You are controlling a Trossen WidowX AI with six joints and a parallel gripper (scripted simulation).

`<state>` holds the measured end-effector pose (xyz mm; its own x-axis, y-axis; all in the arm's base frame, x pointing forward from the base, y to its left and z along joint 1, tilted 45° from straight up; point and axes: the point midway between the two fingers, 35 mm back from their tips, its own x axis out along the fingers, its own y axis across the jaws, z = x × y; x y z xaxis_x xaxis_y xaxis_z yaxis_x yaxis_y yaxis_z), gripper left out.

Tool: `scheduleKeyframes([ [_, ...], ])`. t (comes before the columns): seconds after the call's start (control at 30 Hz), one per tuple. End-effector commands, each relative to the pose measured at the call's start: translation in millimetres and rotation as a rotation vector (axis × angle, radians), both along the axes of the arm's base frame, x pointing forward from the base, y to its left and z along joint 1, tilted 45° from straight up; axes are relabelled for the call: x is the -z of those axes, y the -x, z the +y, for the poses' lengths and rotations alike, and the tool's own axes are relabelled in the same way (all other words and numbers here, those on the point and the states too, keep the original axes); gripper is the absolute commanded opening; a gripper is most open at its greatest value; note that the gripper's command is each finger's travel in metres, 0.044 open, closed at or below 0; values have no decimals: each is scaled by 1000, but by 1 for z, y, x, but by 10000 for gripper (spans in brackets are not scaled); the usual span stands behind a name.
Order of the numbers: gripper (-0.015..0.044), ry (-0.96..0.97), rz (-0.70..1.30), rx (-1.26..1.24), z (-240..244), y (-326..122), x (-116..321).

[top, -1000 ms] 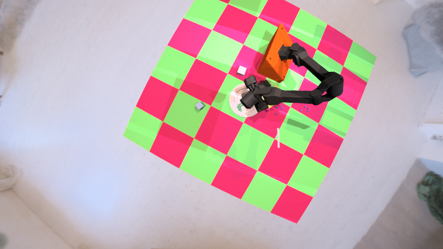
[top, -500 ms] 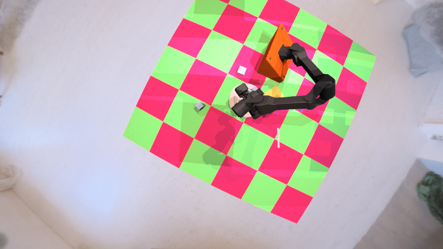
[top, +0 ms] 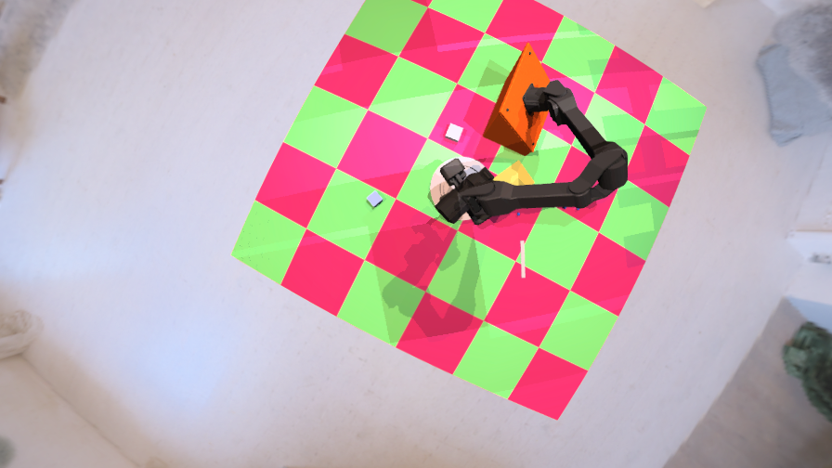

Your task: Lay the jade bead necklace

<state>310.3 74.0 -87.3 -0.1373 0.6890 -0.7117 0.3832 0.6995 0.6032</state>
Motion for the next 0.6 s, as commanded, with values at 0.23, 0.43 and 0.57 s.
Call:
scheduleKeyframes([
  [0.23,310,-6,11,-1,13,5,15],
  [0.43,310,-6,11,-2,15,5,16],
  [0.57,258,-2,4,-6,14,3,15],
])
